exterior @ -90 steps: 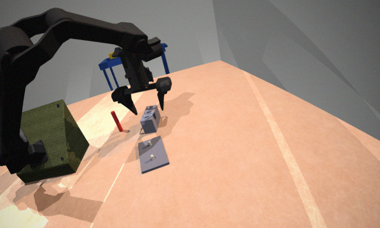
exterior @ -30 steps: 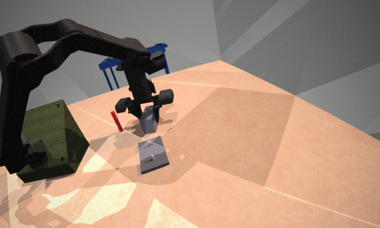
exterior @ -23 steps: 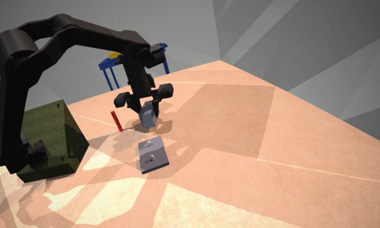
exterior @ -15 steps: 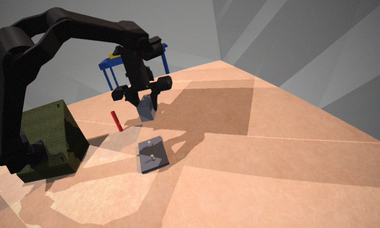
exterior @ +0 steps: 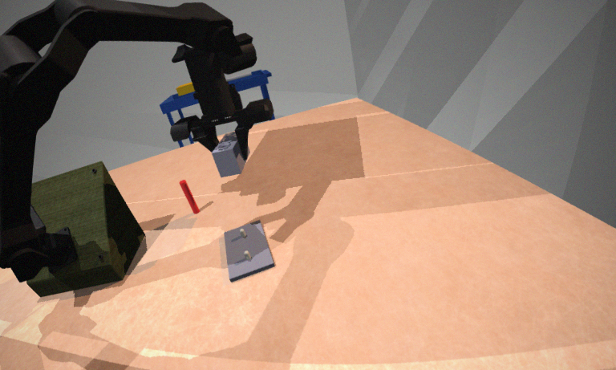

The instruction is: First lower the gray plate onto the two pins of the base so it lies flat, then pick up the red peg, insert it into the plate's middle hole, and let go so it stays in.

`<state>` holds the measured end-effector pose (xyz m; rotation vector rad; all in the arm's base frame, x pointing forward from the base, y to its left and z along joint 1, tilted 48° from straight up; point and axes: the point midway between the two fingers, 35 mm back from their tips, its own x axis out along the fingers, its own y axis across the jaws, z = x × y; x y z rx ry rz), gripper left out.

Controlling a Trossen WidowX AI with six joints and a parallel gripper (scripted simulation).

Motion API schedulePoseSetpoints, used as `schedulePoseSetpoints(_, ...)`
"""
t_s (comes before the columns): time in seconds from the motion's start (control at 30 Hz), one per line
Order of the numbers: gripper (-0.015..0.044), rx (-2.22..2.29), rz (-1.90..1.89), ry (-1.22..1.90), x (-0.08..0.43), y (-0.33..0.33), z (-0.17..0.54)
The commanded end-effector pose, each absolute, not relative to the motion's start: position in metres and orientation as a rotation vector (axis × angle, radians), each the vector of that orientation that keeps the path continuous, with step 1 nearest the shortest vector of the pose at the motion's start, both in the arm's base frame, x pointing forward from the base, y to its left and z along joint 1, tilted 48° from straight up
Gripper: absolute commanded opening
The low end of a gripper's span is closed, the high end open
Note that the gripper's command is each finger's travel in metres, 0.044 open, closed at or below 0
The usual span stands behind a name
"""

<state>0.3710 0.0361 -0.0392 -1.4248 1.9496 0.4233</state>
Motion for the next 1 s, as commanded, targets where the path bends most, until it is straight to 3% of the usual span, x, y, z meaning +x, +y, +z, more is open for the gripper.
schedulePoseSetpoints(0.0, 0.0000, -1.421, 0.419, 1.941, 0.373, 0.048, -0.027)
schedulePoseSetpoints(0.4, 0.0000, -1.422, 0.419, 1.944, 0.373, 0.063, -0.007)
schedulePoseSetpoints(0.97, 0.0000, -1.485, 0.536, 1.938, 0.371, 0.012, 0.009)
